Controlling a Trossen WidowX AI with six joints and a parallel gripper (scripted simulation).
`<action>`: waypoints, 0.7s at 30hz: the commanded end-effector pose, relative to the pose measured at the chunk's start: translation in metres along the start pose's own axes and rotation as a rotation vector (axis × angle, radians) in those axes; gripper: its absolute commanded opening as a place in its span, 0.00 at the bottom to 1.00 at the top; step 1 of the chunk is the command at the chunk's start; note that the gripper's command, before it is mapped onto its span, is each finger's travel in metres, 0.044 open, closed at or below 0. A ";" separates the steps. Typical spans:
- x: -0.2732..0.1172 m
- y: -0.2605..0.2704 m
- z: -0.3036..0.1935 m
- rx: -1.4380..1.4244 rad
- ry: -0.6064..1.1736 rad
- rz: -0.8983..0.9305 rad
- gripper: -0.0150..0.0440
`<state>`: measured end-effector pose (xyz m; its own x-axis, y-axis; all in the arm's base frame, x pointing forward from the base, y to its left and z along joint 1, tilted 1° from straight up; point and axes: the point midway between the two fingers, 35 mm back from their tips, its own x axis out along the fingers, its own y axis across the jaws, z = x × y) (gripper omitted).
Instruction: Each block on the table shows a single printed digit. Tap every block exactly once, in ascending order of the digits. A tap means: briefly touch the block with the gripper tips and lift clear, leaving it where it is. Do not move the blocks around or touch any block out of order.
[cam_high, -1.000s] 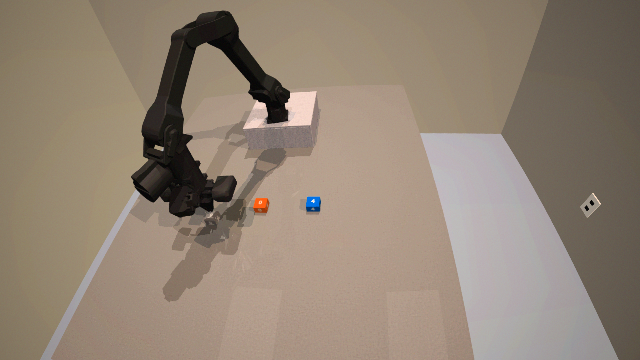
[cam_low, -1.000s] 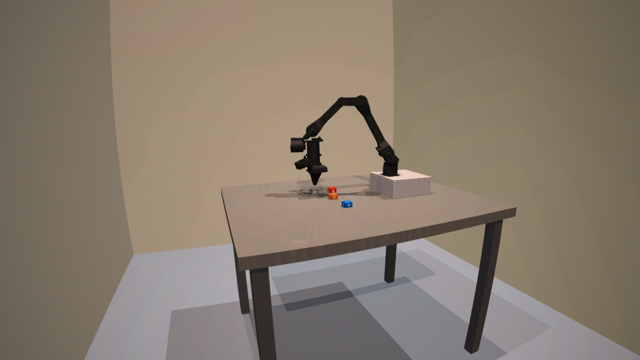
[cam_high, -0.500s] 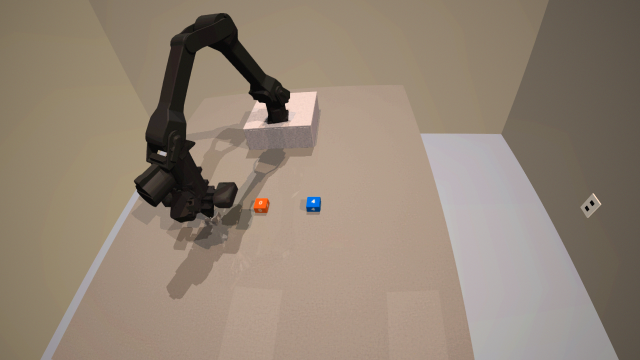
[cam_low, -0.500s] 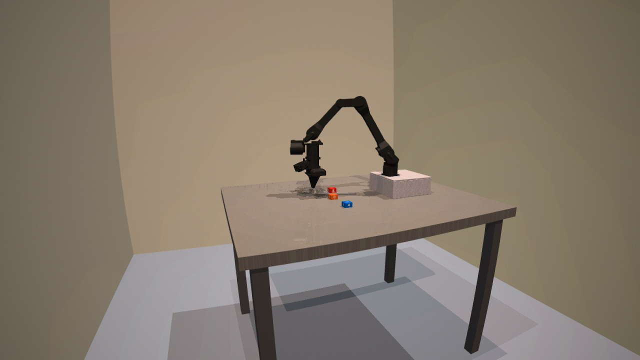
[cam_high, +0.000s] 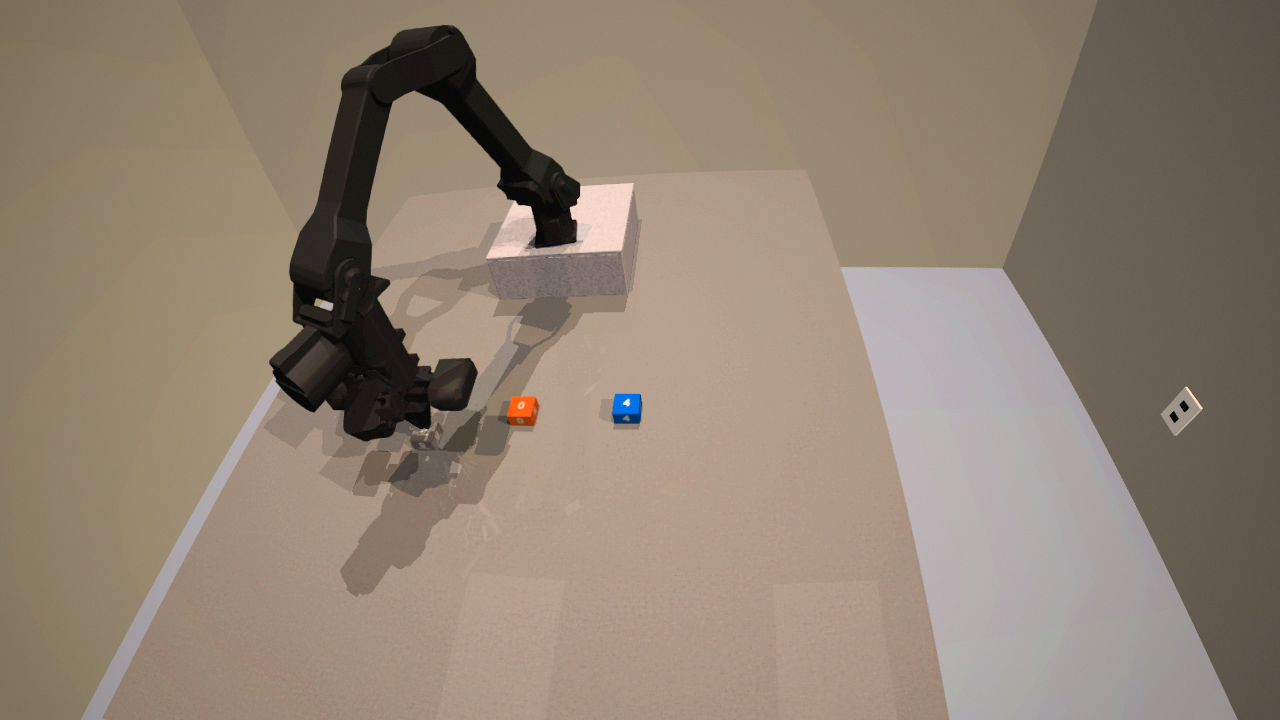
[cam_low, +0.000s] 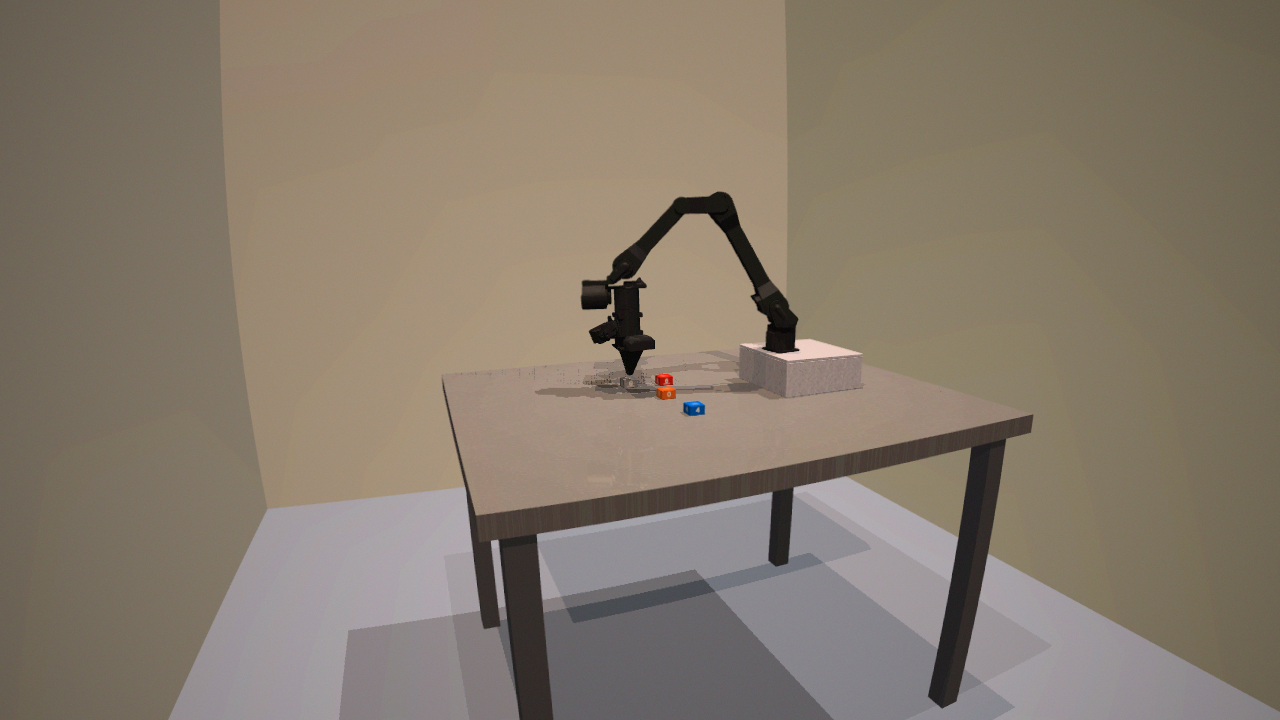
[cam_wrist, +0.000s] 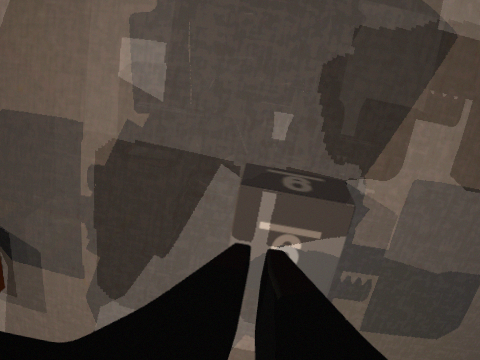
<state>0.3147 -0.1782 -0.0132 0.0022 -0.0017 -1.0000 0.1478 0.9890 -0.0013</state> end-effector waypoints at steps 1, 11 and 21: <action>-0.014 -0.001 0.003 0.007 -0.017 -0.006 0.29; -0.039 0.107 0.014 -0.070 -0.030 -0.013 0.69; -0.068 0.230 -0.017 -0.033 -0.025 0.009 0.93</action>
<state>0.3419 0.0216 0.0473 0.0340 -0.0045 -0.9994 0.1015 0.9948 -0.0010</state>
